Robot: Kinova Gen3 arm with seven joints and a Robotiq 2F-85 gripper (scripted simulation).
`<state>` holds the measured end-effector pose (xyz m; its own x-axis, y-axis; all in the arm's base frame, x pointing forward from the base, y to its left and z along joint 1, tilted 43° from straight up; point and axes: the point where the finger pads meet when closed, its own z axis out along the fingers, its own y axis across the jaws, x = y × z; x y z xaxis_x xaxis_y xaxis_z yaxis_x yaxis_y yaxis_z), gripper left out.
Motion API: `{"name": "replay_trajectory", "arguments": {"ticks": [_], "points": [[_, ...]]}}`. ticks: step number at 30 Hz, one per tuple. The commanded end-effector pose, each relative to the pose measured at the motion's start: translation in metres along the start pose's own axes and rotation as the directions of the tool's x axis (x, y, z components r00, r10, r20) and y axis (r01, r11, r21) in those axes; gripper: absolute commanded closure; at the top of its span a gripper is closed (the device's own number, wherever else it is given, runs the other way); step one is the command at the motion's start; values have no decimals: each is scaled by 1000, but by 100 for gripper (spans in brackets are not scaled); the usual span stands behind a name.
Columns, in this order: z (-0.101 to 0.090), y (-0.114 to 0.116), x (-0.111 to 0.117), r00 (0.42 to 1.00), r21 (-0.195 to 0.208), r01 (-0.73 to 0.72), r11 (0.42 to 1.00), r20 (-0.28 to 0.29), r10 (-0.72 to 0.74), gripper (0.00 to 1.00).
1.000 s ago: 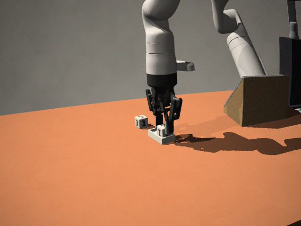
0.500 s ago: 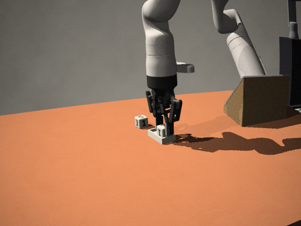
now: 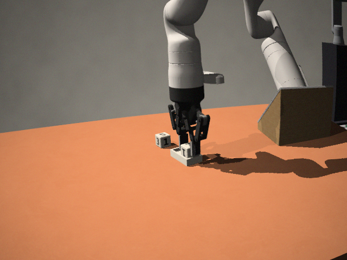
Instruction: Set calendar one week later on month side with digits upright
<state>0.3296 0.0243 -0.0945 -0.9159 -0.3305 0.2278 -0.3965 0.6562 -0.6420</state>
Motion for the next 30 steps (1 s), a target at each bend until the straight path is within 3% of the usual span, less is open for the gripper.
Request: {"name": "replay_trajectory", "arguments": {"ticks": [1,10,11,30], "points": [[-1,0,0,1000,-1,0,1000,1,0,54],[-1,0,0,1000,-1,0,1000,1,0,54],[-1,0,0,1000,-1,0,1000,1,0,74],[-1,0,0,1000,-1,0,1000,1,0,74]]}}
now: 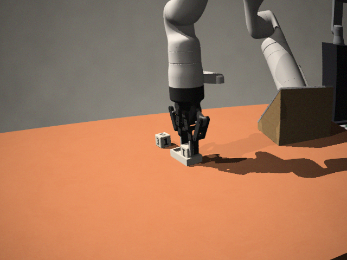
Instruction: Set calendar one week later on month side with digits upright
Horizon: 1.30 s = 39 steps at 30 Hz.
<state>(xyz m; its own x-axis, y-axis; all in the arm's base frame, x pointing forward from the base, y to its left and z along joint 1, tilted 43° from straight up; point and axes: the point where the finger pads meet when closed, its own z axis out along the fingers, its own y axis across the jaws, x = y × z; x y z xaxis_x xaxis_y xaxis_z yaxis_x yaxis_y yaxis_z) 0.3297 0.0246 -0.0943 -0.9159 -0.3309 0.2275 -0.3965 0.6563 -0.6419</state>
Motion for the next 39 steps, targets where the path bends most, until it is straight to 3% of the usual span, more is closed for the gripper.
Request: {"name": "replay_trajectory", "arguments": {"ticks": [1,21,26,34,36,39], "points": [[0,0,0,1000,0,0,1000,1,0,74],[-4,0,0,1000,0,0,1000,1,0,74],[-23,0,0,1000,0,0,1000,1,0,74],[-72,0,0,1000,0,0,1000,1,0,74],[-72,0,0,1000,0,0,1000,1,0,74],[-87,0,0,1000,0,0,1000,1,0,74]]}}
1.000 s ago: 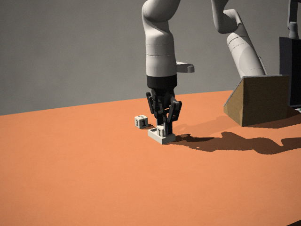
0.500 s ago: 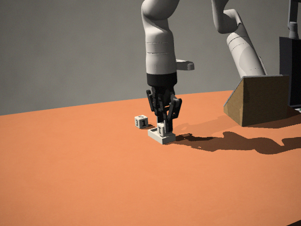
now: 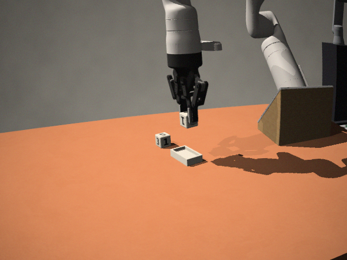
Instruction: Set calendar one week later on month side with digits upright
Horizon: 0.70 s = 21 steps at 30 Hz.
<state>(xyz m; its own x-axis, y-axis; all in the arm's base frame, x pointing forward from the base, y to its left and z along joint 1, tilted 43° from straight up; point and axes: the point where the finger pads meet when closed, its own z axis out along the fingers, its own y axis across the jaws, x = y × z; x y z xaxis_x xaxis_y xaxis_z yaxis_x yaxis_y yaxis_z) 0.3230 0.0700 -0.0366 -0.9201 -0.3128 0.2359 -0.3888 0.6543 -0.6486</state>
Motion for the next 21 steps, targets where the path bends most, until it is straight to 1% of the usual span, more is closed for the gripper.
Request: {"name": "replay_trajectory", "arguments": {"ticks": [1,6,21], "points": [[-18,5,-4,1000,-7,8,1000,20,-8,74],[-27,5,-4,1000,-7,8,1000,20,-8,74],[-27,5,-4,1000,-7,1,1000,19,-1,74]]}}
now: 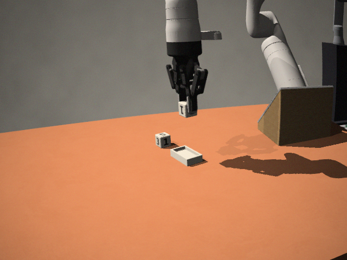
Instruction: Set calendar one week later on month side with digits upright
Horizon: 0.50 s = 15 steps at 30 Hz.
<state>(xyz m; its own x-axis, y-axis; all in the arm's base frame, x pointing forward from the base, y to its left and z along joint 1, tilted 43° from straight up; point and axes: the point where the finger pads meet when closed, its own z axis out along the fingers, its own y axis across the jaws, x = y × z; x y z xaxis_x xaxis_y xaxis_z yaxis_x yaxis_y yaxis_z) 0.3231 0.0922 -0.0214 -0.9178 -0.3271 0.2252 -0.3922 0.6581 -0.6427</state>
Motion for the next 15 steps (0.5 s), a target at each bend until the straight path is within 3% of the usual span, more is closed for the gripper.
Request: {"name": "replay_trajectory", "arguments": {"ticks": [1,10,15], "points": [[0,1,0,1000,0,-7,1000,1,7,74],[1,6,2,995,1,-95,995,-7,95,74],[2,14,4,974,5,-224,975,-17,224,74]]}}
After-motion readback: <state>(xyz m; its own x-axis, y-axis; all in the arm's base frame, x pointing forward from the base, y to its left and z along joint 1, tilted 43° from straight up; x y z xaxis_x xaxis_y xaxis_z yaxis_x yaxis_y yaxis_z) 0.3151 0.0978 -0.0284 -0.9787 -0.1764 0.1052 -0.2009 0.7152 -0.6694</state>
